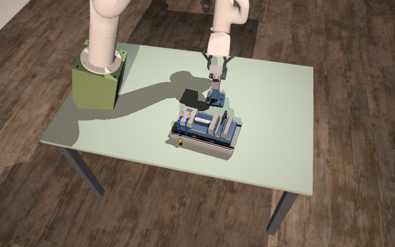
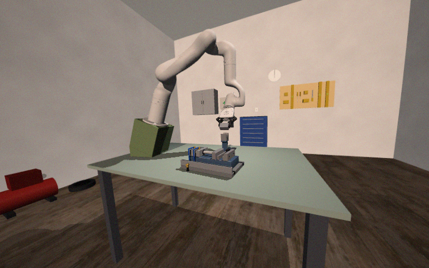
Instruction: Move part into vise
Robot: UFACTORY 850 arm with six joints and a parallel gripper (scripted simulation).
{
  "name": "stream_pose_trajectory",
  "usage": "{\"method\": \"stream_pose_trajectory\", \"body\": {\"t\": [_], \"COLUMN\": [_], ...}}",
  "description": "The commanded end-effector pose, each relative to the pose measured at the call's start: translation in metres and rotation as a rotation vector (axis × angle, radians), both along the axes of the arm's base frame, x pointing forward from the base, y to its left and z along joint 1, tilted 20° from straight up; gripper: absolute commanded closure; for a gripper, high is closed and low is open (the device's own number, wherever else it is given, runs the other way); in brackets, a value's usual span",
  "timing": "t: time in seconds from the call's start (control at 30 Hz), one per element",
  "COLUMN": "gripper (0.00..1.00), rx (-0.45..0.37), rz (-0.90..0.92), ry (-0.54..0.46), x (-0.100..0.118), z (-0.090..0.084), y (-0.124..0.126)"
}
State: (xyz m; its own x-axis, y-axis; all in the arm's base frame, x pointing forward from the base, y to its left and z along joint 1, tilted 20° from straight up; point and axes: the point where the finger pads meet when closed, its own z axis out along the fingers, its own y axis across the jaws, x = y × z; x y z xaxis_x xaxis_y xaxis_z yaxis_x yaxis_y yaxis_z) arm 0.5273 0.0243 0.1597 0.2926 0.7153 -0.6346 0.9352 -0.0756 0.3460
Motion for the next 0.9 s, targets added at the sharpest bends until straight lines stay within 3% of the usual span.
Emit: {"method": "stream_pose_trajectory", "body": {"t": [0.0, 0.87], "gripper": [1.0, 1.0], "rx": [0.0, 0.0], "rz": [0.0, 0.0], "ry": [-0.002, -0.002], "x": [0.002, 0.01], "z": [-0.004, -0.025], "y": [0.0, 0.001]}}
